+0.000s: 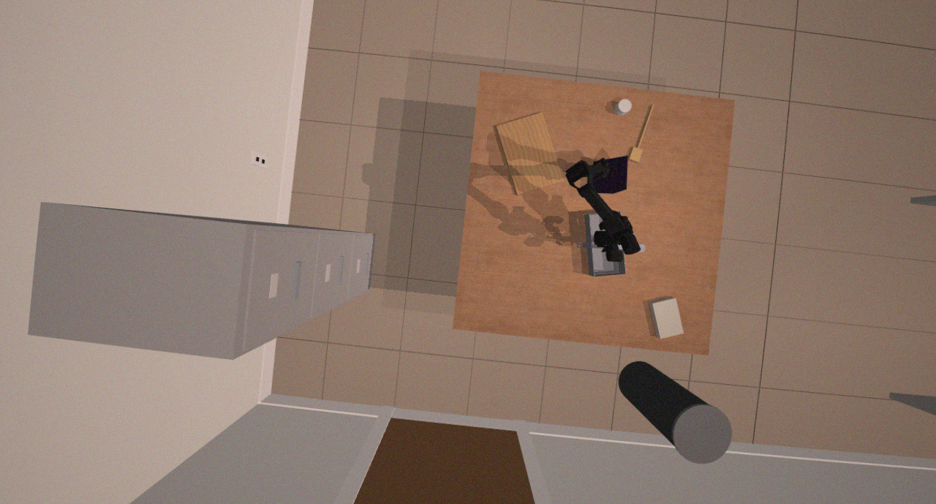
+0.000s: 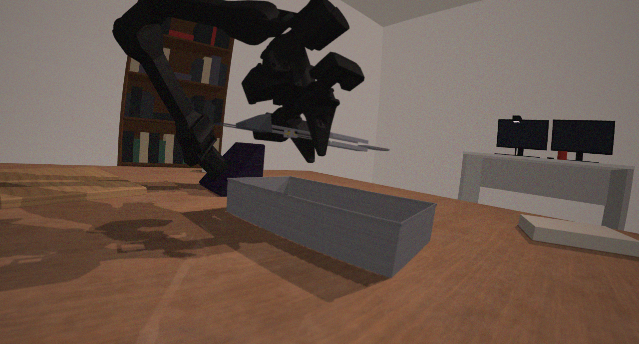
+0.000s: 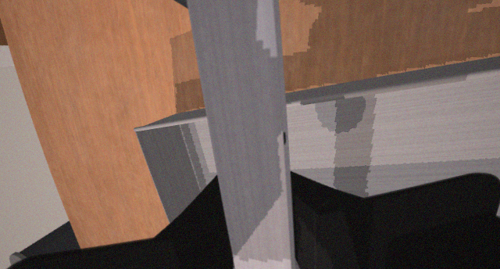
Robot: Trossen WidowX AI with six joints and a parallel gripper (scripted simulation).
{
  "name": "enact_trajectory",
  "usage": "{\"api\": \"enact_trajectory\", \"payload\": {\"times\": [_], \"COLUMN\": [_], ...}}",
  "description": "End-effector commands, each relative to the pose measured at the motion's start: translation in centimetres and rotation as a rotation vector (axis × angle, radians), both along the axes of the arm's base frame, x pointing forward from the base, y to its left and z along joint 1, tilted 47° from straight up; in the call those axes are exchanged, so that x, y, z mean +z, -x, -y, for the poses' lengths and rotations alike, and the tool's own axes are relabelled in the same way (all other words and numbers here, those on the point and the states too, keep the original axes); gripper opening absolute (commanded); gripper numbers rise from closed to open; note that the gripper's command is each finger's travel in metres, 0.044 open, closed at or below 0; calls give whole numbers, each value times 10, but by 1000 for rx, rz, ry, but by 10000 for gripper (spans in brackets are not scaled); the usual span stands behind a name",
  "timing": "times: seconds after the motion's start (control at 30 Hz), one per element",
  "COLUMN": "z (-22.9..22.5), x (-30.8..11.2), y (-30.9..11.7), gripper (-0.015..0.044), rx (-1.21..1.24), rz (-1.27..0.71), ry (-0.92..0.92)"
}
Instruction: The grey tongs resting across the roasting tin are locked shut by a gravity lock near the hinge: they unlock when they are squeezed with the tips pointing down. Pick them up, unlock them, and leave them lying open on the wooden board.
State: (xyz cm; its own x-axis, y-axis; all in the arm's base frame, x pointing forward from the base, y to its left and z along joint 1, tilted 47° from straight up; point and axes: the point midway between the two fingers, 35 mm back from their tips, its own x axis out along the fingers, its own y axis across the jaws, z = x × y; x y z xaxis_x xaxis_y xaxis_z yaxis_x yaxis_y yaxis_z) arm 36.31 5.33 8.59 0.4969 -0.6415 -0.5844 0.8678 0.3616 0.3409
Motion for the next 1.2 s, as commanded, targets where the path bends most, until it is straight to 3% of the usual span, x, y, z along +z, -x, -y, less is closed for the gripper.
{"api": "enact_trajectory", "payload": {"times": [0.0,1.17], "z": [-2,0], "x": [-1,-4], "y": [-3,1], "gripper": [-150,-150], "rx": [-11,-189], "rz": [-31,-482], "ry": [-4,47]}}
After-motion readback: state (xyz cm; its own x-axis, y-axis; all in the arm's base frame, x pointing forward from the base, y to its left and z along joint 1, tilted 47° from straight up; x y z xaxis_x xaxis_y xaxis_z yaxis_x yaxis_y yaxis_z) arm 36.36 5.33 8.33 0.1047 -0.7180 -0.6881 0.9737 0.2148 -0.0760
